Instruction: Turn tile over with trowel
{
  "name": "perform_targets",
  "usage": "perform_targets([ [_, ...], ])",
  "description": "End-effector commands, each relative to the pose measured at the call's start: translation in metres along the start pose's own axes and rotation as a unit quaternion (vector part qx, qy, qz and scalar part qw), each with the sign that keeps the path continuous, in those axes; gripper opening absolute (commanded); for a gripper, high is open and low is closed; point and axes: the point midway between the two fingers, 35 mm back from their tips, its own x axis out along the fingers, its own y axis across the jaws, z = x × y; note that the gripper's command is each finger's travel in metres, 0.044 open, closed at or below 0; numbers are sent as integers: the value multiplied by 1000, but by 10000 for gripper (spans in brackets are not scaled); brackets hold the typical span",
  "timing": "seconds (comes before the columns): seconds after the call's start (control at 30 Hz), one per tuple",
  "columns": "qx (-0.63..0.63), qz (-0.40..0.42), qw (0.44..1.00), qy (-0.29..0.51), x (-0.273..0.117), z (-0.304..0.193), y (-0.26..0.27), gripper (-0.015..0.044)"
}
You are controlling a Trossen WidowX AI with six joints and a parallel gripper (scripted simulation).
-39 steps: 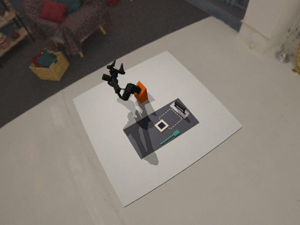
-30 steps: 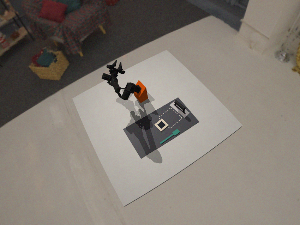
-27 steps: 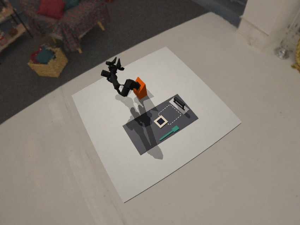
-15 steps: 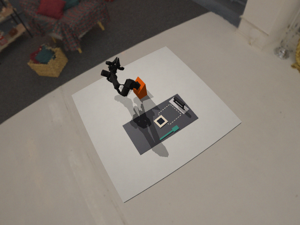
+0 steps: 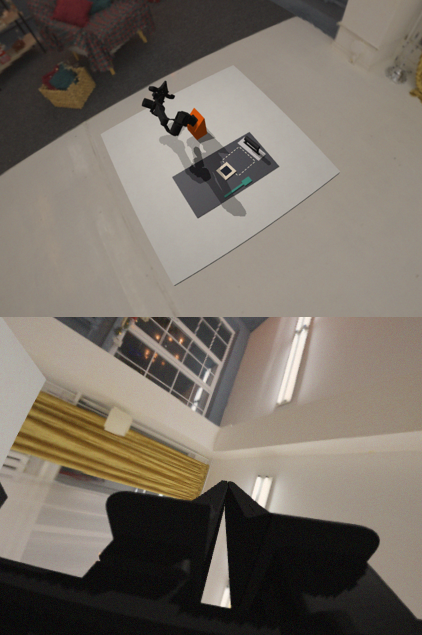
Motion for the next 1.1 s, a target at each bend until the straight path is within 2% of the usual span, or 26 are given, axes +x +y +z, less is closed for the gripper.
perform_targets([
  [0.0, 0, 0, 1000, 0, 0, 0, 0, 0],
  [0.13, 0, 0, 1000, 0, 0, 0, 0, 100],
  [0.83, 0, 0, 1000, 0, 0, 0, 0, 100],
  [0.97, 0, 0, 1000, 0, 0, 0, 0, 0],
  [1.07, 0, 0, 1000, 0, 0, 0, 0, 0],
])
